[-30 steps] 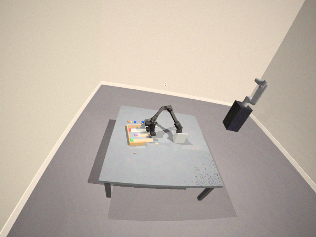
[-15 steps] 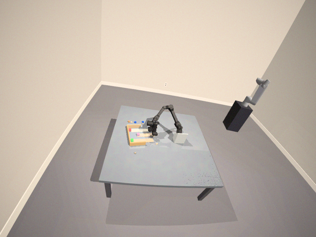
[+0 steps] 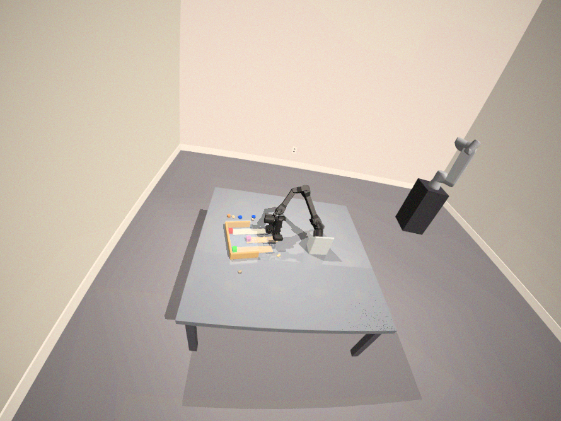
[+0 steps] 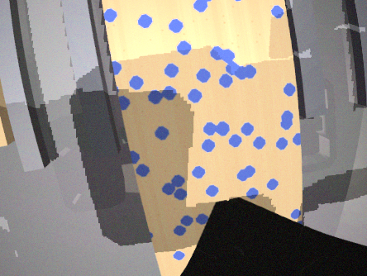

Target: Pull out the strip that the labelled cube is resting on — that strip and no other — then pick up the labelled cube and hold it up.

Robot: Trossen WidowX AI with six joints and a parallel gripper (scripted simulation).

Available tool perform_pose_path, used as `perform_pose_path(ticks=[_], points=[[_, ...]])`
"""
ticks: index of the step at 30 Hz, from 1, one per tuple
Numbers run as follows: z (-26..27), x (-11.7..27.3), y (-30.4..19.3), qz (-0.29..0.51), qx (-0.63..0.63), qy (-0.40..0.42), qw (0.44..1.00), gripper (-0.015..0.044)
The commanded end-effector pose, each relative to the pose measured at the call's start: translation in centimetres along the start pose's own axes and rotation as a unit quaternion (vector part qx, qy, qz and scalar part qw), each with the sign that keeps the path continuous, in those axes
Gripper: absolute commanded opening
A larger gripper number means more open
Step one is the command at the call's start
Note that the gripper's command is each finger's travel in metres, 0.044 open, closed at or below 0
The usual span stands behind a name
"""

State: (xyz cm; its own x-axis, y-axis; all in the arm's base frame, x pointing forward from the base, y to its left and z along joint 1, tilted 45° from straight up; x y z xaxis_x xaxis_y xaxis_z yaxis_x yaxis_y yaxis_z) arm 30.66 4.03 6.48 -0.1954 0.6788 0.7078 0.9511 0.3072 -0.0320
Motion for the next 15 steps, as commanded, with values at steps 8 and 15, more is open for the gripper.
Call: perform_pose_path(ticks=[8, 15], points=[[-0.1, -0.4, -2.0, 0.009, 0.006, 0.0, 1.0, 0.0], [-0.2, -0.4, -3.0, 0.01, 0.006, 0.0, 1.0, 0.0]])
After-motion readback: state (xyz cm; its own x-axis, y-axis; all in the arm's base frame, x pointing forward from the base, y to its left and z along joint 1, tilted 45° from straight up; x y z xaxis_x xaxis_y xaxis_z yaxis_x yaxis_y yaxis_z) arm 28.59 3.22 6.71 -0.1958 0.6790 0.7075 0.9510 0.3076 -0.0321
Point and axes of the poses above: the point midway between the two fingers, 35 mm back from their tips, its own x axis back along the fingers, its own z axis across the jaws, y = z × x, the point moved 10 cm from there along x, back along the fingers, and after that the axes turned 4 degrees about -x, right-handed, at the moved point
